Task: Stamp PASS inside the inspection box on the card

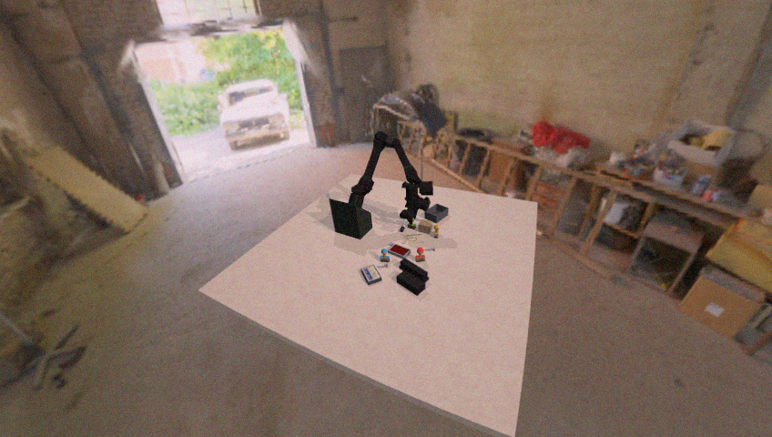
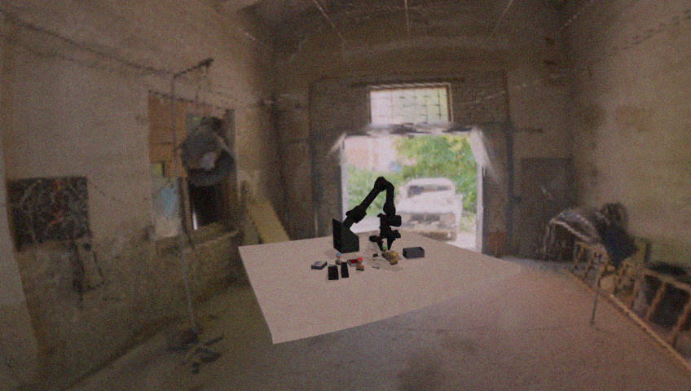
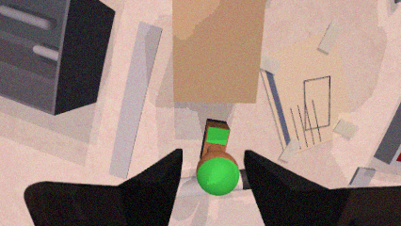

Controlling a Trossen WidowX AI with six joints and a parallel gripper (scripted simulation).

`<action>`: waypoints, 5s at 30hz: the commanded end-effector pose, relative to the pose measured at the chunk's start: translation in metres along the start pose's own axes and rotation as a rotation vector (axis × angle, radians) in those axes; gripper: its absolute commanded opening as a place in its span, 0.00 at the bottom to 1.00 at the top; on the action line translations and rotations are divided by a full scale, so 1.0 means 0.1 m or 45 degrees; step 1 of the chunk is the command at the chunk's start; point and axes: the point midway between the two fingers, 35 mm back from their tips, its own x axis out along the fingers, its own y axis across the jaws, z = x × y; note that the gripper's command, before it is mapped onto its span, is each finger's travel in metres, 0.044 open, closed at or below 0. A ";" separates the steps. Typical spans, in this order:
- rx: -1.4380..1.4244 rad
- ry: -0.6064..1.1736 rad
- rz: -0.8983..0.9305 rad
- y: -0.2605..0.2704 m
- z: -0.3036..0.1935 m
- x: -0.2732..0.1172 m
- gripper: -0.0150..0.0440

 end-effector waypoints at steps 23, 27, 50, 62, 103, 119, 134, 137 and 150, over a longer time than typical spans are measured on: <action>0.003 0.006 0.003 0.00 -0.04 0.16 0.41; 0.003 0.006 0.003 0.00 -0.04 0.16 0.33; 0.003 0.006 0.004 -0.01 -0.03 0.05 0.25; 0.003 0.007 0.005 -0.02 -0.02 0.00 0.25; 0.003 0.007 0.010 -0.03 -0.02 -0.20 0.25; 0.003 0.006 0.013 -0.03 -0.02 -0.28 0.25; 0.003 0.005 0.016 -0.03 -0.02 -0.35 0.25; 0.003 0.005 0.017 -0.03 -0.02 -0.37 0.25; 0.003 0.004 0.020 -0.02 -0.03 -0.43 0.25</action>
